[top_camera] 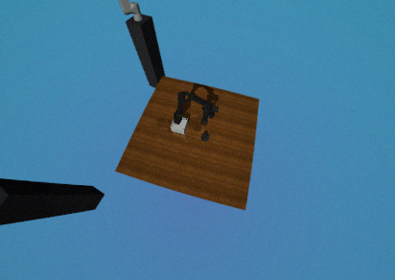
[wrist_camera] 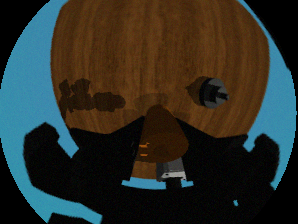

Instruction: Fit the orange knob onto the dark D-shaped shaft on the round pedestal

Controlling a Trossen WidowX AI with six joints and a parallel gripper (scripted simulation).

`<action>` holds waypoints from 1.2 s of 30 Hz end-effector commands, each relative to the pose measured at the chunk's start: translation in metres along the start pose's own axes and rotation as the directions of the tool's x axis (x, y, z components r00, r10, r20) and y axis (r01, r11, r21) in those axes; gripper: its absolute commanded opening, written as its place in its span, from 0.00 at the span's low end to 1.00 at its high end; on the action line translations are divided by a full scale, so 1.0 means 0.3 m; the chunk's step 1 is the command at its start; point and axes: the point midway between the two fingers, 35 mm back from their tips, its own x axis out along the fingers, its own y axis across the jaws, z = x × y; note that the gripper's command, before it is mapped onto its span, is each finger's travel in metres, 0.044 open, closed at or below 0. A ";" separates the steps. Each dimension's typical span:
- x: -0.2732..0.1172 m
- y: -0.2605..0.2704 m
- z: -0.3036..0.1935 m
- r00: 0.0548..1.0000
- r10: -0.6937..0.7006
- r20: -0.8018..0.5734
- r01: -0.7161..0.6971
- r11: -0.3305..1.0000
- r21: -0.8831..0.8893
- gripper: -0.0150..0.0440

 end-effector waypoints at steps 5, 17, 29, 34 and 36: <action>-0.198 0.000 -0.020 1.000 0.002 0.010 -0.002 1.000 0.003 0.25; -0.182 -0.058 0.015 1.000 0.003 0.013 -0.004 1.000 0.014 0.25; -0.147 -0.161 0.069 1.000 0.000 0.014 0.000 1.000 0.012 0.25; -0.132 -0.207 0.088 1.000 -0.002 0.015 0.002 1.000 0.011 0.25; -0.126 -0.226 0.095 1.000 -0.003 0.015 0.003 1.000 0.011 0.25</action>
